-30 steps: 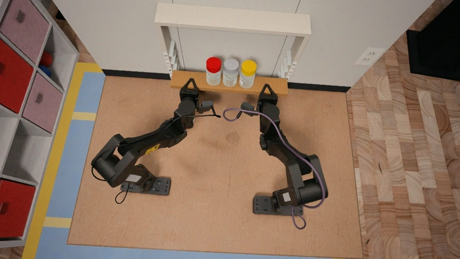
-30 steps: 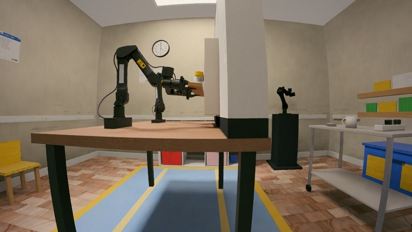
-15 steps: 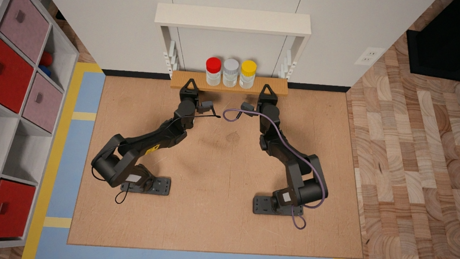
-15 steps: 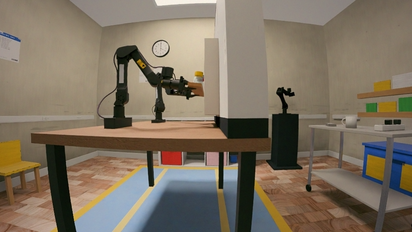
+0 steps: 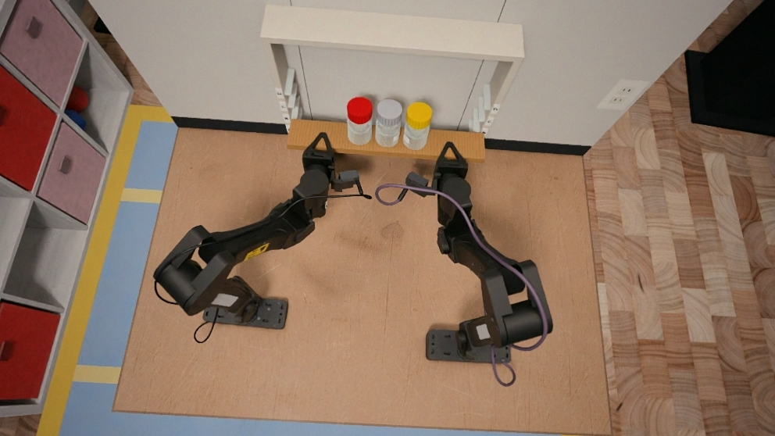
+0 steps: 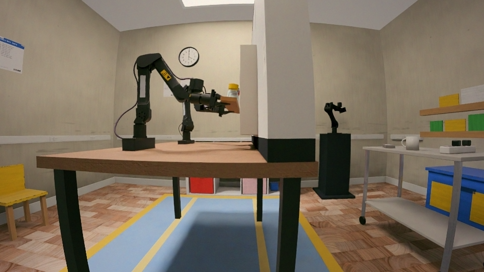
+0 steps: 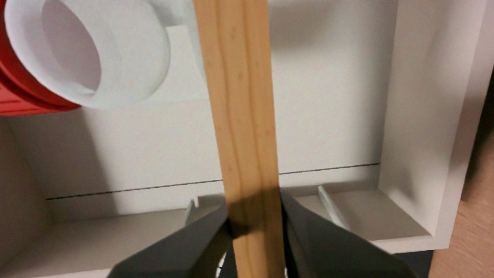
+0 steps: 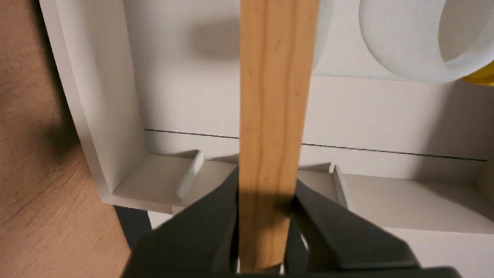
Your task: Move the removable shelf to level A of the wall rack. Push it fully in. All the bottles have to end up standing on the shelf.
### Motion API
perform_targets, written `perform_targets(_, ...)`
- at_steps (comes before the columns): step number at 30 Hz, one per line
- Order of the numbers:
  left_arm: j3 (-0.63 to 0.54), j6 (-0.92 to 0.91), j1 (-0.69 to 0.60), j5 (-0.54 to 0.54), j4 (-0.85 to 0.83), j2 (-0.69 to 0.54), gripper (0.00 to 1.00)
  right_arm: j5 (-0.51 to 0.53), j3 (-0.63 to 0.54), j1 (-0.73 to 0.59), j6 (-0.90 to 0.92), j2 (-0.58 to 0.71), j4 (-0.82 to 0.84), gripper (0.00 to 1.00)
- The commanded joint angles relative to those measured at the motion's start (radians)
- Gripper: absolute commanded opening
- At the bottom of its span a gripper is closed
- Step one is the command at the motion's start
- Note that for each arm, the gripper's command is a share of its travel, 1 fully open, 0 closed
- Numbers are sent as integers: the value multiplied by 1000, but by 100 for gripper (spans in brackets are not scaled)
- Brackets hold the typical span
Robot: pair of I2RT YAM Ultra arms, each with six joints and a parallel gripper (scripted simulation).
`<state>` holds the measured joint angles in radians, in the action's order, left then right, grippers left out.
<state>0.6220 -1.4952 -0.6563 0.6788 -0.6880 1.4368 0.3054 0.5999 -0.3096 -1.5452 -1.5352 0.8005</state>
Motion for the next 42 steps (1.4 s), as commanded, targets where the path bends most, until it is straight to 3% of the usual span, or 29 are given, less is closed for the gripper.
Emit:
perform_targets(1, 2, -67, -3, 23, -94, -21, 0, 10, 11, -4, -23, 27, 94, 0)
perform_targets(42, -18, -67, -3, 23, -135, 1, 0, 10, -12, -4, -23, -11, 152, 0)
